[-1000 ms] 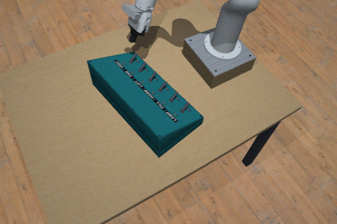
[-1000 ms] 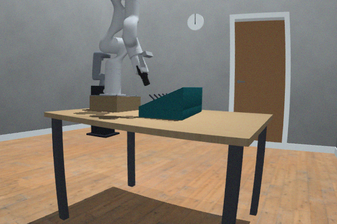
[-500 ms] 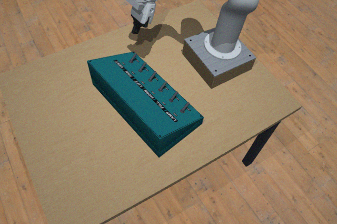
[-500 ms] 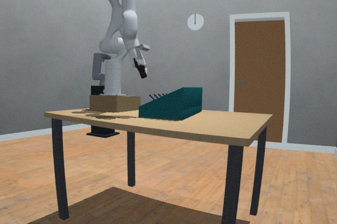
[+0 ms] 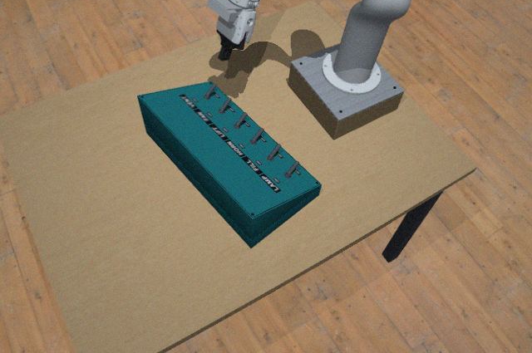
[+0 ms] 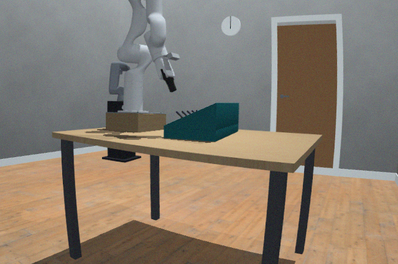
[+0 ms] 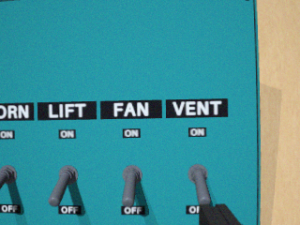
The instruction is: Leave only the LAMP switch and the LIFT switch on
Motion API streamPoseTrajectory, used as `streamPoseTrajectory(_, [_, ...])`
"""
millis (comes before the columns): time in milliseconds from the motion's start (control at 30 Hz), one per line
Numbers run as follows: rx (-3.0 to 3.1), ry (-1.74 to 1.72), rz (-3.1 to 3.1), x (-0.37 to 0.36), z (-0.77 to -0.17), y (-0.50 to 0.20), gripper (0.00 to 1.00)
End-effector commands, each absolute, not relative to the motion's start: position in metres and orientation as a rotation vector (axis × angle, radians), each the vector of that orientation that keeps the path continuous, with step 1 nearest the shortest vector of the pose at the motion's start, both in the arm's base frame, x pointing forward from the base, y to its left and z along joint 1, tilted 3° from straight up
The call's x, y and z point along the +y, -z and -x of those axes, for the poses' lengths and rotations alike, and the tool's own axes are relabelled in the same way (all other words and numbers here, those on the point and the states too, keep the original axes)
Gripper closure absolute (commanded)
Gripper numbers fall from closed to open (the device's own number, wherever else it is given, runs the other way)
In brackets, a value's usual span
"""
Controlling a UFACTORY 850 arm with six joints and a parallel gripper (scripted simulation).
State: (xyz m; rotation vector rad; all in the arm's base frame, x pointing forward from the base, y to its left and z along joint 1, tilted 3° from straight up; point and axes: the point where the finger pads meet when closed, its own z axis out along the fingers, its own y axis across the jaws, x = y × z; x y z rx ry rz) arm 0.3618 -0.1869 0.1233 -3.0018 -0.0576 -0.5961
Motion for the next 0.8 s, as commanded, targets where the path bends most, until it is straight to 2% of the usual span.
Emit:
streamPoseTrajectory(0, [-0.054, 0.626, 3.003, -0.131, -0.352, -0.123, 1.0])
streamPoseTrajectory(300, [-0.054, 0.611, 3.017, -0.07, -0.317, -0.116, 1.0])
streamPoseTrajectory(767, [-0.055, 0.603, 3.025, -0.057, -0.304, -0.114, 1.0])
